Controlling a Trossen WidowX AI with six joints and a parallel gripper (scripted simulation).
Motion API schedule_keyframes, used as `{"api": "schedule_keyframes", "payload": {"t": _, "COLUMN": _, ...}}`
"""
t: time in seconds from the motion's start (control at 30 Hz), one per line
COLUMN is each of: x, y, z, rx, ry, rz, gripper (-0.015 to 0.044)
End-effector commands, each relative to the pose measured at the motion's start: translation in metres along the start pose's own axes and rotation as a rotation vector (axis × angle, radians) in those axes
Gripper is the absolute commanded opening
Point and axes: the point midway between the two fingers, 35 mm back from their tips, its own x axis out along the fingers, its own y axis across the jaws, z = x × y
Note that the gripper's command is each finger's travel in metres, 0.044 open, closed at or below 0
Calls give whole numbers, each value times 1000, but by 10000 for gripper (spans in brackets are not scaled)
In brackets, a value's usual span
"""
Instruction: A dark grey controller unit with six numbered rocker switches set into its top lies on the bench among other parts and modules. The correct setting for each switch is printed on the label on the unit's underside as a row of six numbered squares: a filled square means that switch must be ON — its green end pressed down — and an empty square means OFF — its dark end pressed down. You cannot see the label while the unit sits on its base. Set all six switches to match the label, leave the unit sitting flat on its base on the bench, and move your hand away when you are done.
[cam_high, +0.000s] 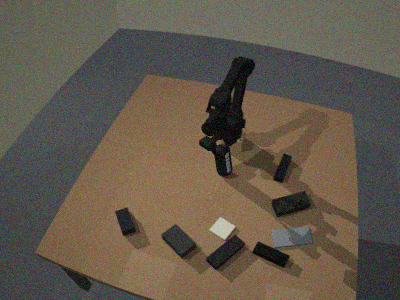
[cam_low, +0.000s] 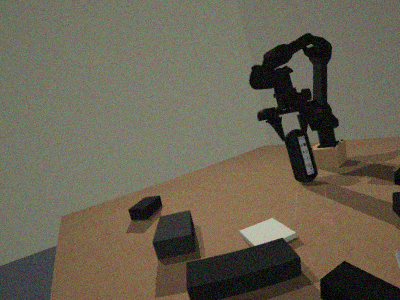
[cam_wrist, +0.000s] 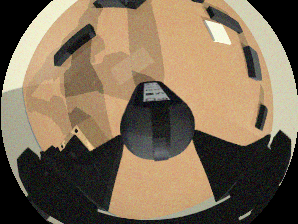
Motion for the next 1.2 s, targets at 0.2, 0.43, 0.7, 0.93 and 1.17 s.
{"api": "schedule_keyframes", "payload": {"t": 0.2, "x": 5, "y": 2, "z": -11, "rx": -2, "ry": 42, "rz": 7, "gripper": 338}}
{"api": "schedule_keyframes", "payload": {"t": 0.43, "x": 6, "y": 2, "z": -16, "rx": -2, "ry": 60, "rz": 7, "gripper": 337}}
{"api": "schedule_keyframes", "payload": {"t": 0.7, "x": 7, "y": 2, "z": -22, "rx": -2, "ry": 80, "rz": 7, "gripper": 338}}
{"api": "schedule_keyframes", "payload": {"t": 0.93, "x": 9, "y": 2, "z": -27, "rx": -2, "ry": 87, "rz": 7, "gripper": 338}}
{"api": "schedule_keyframes", "payload": {"t": 1.17, "x": 11, "y": 2, "z": -32, "rx": -2, "ry": 87, "rz": 7, "gripper": 338}}
